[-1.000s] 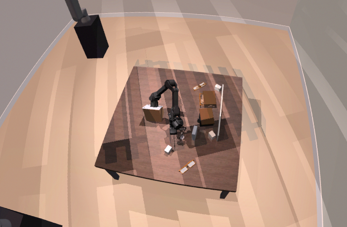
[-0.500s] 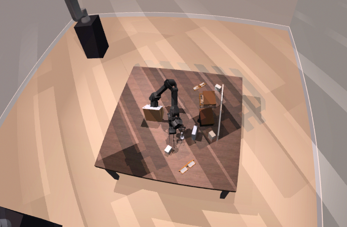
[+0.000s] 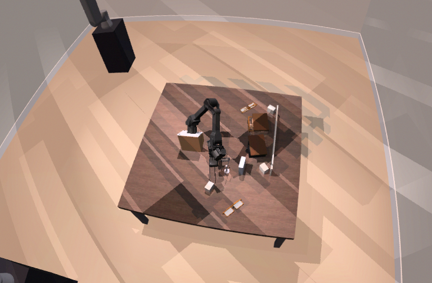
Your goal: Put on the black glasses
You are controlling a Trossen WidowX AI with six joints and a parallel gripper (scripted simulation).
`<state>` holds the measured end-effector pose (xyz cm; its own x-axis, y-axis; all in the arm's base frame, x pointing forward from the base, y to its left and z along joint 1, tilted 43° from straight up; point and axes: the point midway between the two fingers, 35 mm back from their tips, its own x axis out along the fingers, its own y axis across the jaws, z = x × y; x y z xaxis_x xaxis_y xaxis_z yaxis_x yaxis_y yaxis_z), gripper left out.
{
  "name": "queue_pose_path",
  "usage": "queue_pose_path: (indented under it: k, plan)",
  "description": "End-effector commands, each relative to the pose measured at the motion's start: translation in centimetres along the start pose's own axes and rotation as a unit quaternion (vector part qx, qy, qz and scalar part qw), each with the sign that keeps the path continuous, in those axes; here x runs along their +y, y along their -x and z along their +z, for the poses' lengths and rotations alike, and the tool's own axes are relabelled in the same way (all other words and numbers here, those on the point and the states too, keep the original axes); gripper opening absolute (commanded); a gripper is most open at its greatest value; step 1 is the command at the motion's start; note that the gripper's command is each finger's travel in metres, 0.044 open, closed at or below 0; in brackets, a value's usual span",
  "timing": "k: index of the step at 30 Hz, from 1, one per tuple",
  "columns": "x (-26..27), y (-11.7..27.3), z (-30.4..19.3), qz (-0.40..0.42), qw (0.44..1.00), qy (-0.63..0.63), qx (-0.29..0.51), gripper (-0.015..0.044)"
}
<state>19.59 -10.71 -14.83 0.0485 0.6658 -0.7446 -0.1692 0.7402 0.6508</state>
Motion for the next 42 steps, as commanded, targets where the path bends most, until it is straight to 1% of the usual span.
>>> queue_pose_path:
  k: [1,27,42]
  plan:
    - [0.2,-0.1,-0.5,0.001,1.000,0.001,0.004,0.0000]
    - [0.7,-0.1,-2.3,0.001,1.000,0.001,0.004,0.0000]
    - [0.7,-0.1,-2.1,0.001,1.000,0.001,0.004,0.0000]
